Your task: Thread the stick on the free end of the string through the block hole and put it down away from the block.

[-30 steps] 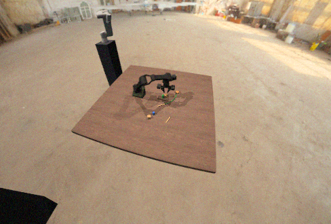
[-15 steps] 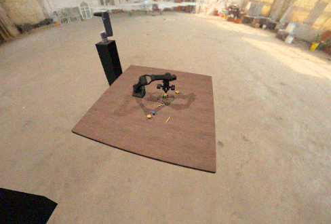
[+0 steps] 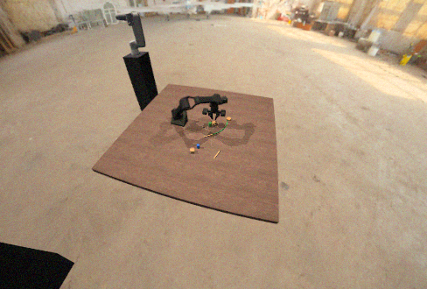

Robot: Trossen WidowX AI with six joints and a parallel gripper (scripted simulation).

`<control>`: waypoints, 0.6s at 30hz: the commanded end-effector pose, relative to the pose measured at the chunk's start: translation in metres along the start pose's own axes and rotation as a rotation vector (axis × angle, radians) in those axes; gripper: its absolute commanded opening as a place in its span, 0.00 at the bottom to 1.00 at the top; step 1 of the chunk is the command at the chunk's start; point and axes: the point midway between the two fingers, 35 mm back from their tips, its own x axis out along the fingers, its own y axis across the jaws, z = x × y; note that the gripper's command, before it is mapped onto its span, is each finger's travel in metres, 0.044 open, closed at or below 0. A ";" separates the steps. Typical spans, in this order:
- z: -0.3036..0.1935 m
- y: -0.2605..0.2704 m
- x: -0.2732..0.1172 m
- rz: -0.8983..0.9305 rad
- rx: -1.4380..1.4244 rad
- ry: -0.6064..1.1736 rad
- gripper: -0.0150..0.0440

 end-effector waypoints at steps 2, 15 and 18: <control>0.000 0.000 0.000 0.000 0.000 0.000 0.65; 0.000 0.000 0.000 0.000 0.000 0.000 0.25; 0.000 0.000 0.000 0.000 0.000 0.000 0.25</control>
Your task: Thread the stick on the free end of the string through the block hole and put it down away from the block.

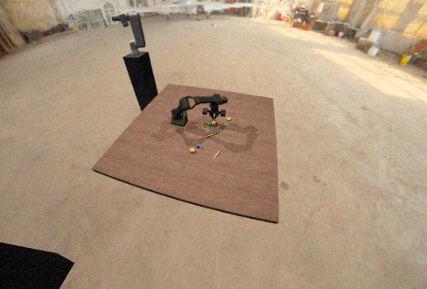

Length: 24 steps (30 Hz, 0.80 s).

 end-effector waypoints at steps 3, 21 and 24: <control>0.000 0.000 0.000 0.000 0.000 0.000 0.25; -0.027 -0.003 -0.001 0.000 0.905 -0.003 0.70; -0.037 -0.004 -0.002 0.000 1.226 -0.004 0.83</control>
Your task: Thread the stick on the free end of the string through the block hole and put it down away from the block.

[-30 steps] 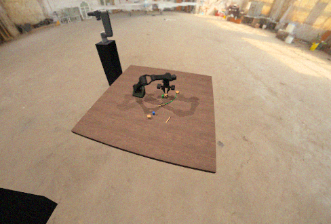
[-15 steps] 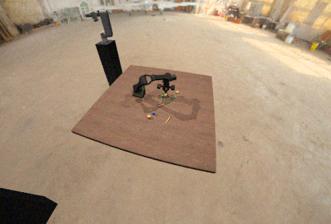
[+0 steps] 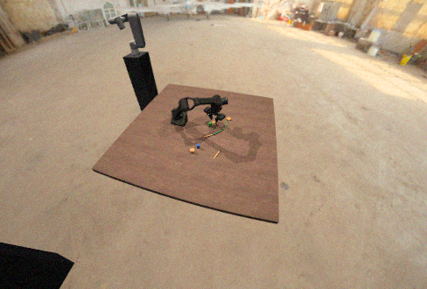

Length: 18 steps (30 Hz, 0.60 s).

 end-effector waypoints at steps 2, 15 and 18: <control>-0.026 -0.017 -0.003 -0.006 0.897 -0.004 0.92; -0.048 -0.030 -0.003 -0.007 1.653 -0.006 1.00; -0.053 -0.033 -0.003 -0.007 1.813 -0.007 1.00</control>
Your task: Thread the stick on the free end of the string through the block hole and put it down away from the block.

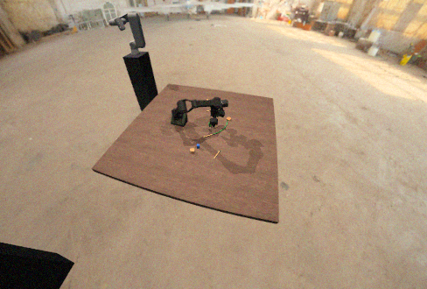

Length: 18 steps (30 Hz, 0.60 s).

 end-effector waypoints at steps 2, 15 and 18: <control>-0.006 -0.038 -0.003 -0.008 0.977 -0.012 1.00; -0.010 -0.058 -0.003 -0.008 1.654 -0.017 1.00; -0.012 -0.062 -0.003 -0.008 1.809 -0.018 1.00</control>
